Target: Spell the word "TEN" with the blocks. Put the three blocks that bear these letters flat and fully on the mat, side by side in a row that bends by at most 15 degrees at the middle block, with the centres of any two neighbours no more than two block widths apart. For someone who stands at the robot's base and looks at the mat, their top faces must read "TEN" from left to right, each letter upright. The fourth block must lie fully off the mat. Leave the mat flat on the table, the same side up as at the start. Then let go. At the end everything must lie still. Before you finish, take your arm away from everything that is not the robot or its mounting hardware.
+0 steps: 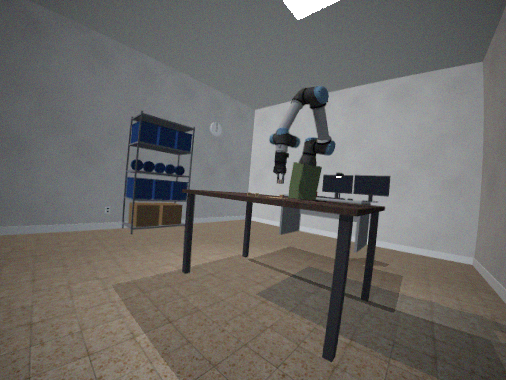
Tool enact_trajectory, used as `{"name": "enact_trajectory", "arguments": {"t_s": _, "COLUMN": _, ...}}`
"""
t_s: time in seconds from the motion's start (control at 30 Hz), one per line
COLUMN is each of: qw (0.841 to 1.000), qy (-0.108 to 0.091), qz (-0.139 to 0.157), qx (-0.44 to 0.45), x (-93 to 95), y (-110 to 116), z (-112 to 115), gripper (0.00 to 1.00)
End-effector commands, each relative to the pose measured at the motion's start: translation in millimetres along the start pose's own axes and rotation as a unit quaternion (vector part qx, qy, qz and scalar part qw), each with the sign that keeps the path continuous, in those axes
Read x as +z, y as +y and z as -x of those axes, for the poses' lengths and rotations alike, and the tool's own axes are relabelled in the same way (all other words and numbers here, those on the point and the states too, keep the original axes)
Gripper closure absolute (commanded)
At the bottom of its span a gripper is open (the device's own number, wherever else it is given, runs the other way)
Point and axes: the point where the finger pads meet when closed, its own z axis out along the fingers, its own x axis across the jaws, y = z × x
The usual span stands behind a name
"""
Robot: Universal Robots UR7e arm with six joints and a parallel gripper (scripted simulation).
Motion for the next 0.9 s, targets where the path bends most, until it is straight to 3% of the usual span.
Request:
{"name": "enact_trajectory", "arguments": {"t_s": 0.0, "qw": 1.000, "qy": 0.000, "qz": 0.000, "qx": 0.026, "x": -0.1, "y": -5, "z": 4, "gripper": 0.51}}
{"name": "enact_trajectory", "arguments": {"t_s": 0.3, "qw": 0.994, "qy": -0.001, "qz": 0.000, "qx": 0.113, "x": 1.0, "y": -21, "z": 15, "gripper": 0.51}}
{"name": "enact_trajectory", "arguments": {"t_s": 0.87, "qw": 0.955, "qy": -0.002, "qz": 0.000, "qx": 0.298, "x": 2.2, "y": -56, "z": 34, "gripper": 0.51}}
